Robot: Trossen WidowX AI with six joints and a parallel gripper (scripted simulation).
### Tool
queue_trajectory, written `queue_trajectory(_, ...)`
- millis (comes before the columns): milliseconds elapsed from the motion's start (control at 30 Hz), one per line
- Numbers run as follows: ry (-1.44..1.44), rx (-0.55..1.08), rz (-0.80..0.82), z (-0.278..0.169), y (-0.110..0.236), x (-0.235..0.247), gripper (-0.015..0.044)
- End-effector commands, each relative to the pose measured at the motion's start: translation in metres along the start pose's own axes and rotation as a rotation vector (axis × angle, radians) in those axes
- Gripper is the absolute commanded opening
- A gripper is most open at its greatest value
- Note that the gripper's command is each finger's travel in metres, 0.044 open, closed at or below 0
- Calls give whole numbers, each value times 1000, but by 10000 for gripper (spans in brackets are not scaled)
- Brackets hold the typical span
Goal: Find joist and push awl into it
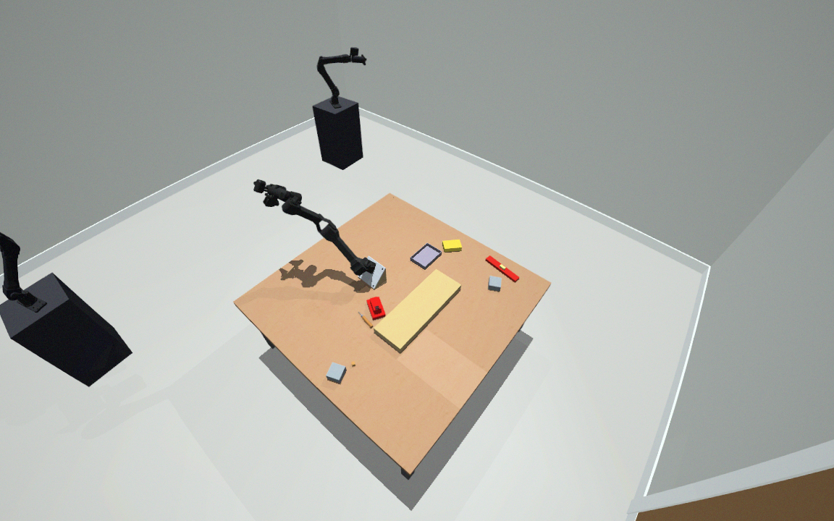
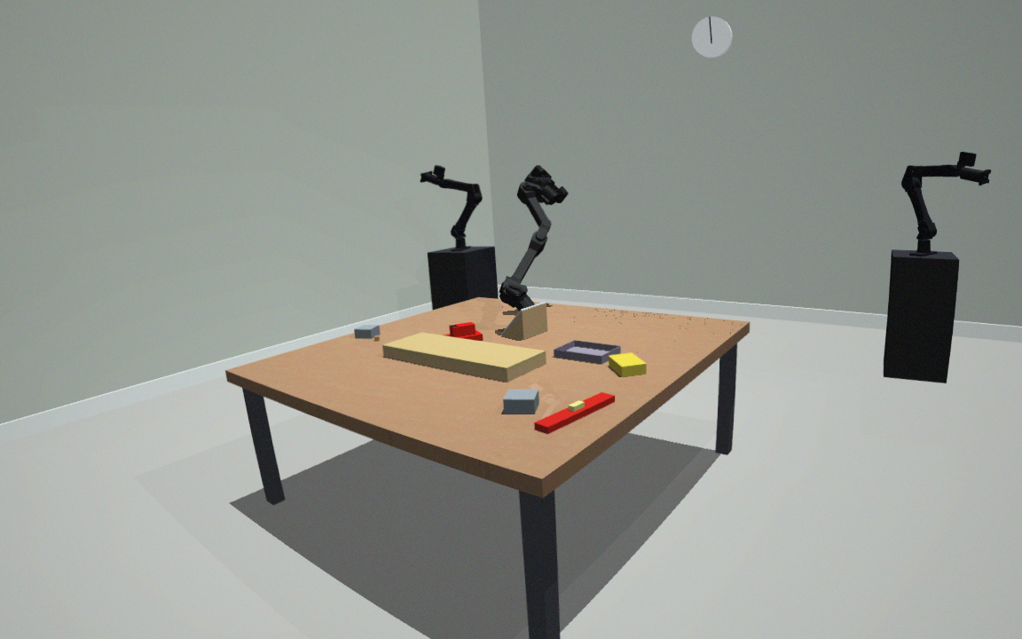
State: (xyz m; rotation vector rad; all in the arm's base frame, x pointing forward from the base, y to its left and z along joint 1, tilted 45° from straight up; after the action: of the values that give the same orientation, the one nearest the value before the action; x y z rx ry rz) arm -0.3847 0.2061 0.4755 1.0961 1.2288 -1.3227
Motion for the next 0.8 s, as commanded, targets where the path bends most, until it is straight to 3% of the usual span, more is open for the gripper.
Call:
queue_trajectory(0,6,-3,-7,1,1,-2,426)
queue_trajectory(333,331,-136,-380,74,49,-81,440)
queue_trajectory(767,777,-195,-931,165,158,-151,440)
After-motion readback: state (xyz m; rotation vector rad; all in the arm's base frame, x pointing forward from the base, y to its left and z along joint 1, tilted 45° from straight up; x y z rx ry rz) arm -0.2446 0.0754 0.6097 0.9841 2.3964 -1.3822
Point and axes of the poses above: the point midway between the two fingers, 35 mm back from their tips, its own y axis back along the fingers, its own x axis across the jaws, z = x × y, the point moved 9 cm from there along y, back along the fingers, and after that the axes turned 7 degrees about -y, right-handed, at the moved point
